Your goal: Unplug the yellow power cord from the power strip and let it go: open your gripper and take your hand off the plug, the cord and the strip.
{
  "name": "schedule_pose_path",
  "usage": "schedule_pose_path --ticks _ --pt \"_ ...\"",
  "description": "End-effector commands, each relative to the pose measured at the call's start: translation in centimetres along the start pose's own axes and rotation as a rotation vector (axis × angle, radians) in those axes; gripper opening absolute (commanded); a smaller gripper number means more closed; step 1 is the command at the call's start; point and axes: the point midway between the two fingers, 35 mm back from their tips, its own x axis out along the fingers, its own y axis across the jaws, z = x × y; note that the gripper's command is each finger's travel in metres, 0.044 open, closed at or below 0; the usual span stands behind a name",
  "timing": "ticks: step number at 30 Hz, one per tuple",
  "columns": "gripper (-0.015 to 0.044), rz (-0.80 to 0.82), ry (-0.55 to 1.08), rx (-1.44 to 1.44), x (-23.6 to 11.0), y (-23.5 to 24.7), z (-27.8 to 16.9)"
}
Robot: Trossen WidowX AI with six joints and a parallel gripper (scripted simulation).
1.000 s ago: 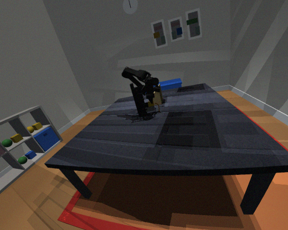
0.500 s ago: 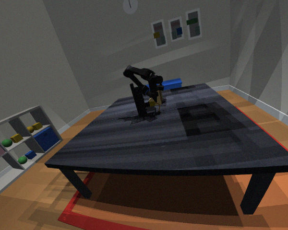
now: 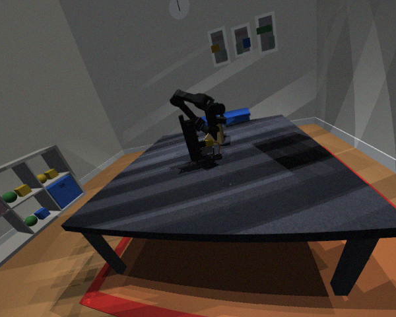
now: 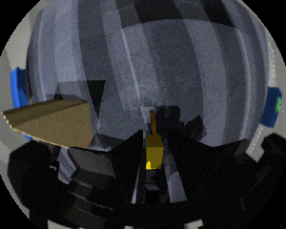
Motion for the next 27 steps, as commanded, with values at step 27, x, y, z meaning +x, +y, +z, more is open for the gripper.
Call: schedule_pose_path --ticks 27 --pt "0.016 -0.005 0.009 -0.011 -0.7 0.1 -2.9"
